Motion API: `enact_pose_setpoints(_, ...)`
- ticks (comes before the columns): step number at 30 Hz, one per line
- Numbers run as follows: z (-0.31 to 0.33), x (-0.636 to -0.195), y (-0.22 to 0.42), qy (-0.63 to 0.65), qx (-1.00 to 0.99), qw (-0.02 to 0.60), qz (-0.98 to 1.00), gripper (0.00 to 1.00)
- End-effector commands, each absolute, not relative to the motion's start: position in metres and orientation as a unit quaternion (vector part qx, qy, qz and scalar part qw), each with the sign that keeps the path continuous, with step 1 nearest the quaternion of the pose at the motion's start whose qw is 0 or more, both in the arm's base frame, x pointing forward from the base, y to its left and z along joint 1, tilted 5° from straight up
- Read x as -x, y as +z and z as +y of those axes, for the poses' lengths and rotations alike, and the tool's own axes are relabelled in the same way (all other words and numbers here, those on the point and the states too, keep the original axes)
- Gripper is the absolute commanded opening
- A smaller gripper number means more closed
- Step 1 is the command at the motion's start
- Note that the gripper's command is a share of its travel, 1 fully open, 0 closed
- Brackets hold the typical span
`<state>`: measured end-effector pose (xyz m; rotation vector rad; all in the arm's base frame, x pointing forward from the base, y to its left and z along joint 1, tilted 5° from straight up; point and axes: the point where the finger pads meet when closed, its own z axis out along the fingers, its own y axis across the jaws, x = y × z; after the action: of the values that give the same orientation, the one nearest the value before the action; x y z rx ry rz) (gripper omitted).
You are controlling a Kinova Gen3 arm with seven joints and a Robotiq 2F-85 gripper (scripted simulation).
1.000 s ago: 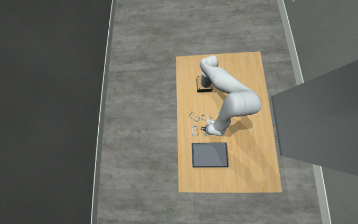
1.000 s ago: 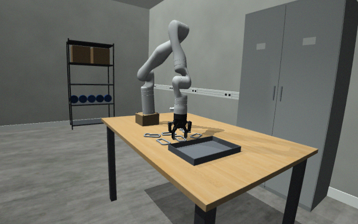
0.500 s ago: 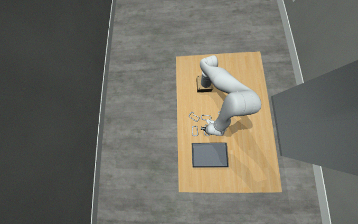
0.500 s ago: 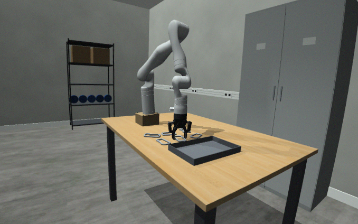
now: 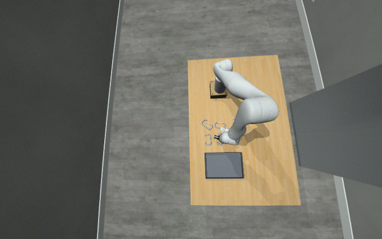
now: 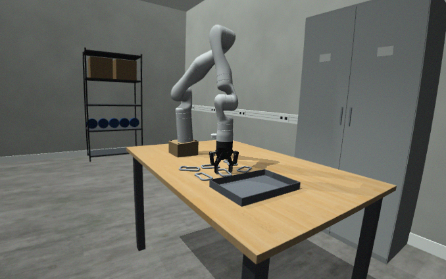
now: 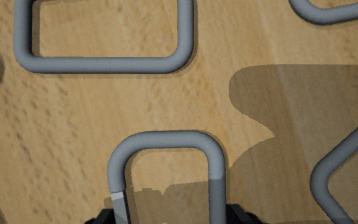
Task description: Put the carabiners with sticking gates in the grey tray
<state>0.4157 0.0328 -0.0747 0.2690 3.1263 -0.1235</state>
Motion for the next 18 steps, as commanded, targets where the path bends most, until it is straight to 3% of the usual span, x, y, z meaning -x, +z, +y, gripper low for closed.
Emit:
enact_pose_setpoints(1, 0.0333, -0.416, -0.0747, -0.039, -0.085, 0.001, 0.996, 0.67)
enact_pose_setpoints(14, 0.0333, -0.416, -0.0747, -0.039, -0.085, 0.001, 0.996, 0.67)
enact_pose_setpoints(15, 0.0329, -0.4164, -0.0739, -0.039, -0.086, 0.002, 0.996, 0.63)
enact_pose_setpoints(18, 0.0329, -0.4164, -0.0739, -0.039, -0.086, 0.002, 0.996, 0.63)
